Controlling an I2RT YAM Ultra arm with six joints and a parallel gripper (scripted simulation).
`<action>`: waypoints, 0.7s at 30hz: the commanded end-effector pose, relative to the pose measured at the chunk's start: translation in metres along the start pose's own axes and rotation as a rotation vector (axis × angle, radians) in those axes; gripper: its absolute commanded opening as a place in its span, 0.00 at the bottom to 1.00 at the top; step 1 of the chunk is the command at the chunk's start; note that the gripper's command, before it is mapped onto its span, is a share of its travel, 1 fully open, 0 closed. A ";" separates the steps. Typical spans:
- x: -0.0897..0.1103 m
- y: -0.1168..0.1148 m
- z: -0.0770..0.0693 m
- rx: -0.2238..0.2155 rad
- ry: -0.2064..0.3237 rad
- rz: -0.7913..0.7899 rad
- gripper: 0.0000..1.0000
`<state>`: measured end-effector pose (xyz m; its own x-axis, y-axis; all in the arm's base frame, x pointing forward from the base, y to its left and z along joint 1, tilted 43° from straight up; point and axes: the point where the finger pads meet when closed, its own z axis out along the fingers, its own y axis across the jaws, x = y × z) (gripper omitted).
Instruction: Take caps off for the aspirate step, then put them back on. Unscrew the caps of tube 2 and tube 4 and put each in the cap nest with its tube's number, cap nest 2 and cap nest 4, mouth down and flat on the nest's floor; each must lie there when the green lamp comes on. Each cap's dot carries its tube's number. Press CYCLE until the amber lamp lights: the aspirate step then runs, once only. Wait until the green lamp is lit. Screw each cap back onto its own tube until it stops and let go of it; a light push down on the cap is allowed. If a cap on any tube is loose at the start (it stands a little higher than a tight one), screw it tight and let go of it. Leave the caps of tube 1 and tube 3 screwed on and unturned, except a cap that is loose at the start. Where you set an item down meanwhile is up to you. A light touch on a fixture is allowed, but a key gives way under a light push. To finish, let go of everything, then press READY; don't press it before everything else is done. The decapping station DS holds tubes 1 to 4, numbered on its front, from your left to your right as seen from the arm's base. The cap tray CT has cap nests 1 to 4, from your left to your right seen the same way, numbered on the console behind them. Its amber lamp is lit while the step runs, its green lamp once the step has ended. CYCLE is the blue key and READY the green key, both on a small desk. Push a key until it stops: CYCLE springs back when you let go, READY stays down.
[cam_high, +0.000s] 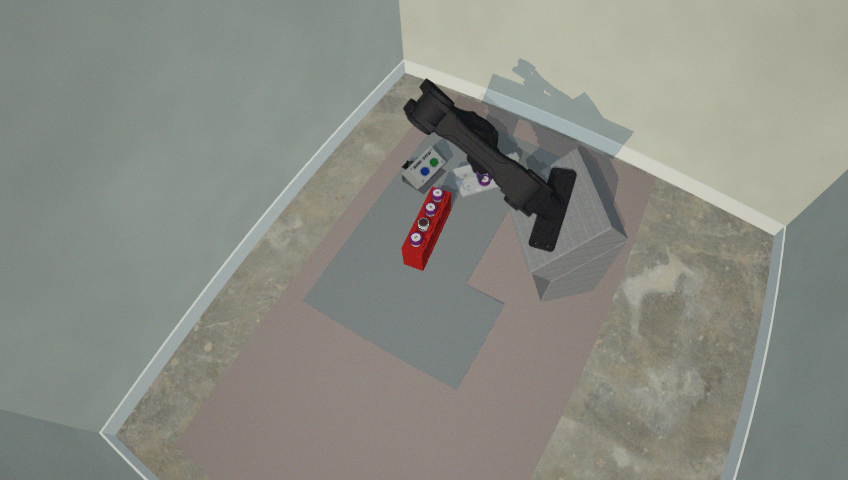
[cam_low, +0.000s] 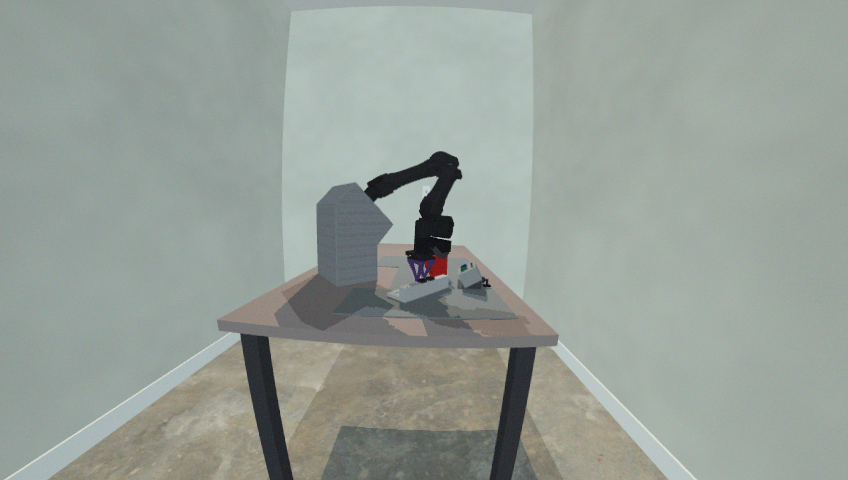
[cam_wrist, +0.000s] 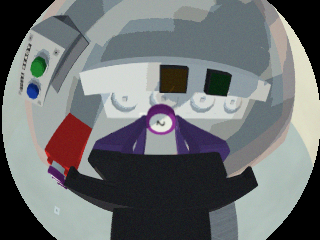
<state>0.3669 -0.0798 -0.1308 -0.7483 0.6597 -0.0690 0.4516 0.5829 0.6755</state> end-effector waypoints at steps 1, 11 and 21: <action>-0.017 -0.001 0.006 -0.001 -0.053 0.006 0.00; -0.017 -0.001 0.006 -0.001 -0.053 0.006 0.00; -0.018 -0.003 0.005 -0.001 -0.053 0.006 0.00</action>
<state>0.3805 -0.0811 -0.1371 -0.7319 0.6750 -0.0929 0.4502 0.5814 0.6777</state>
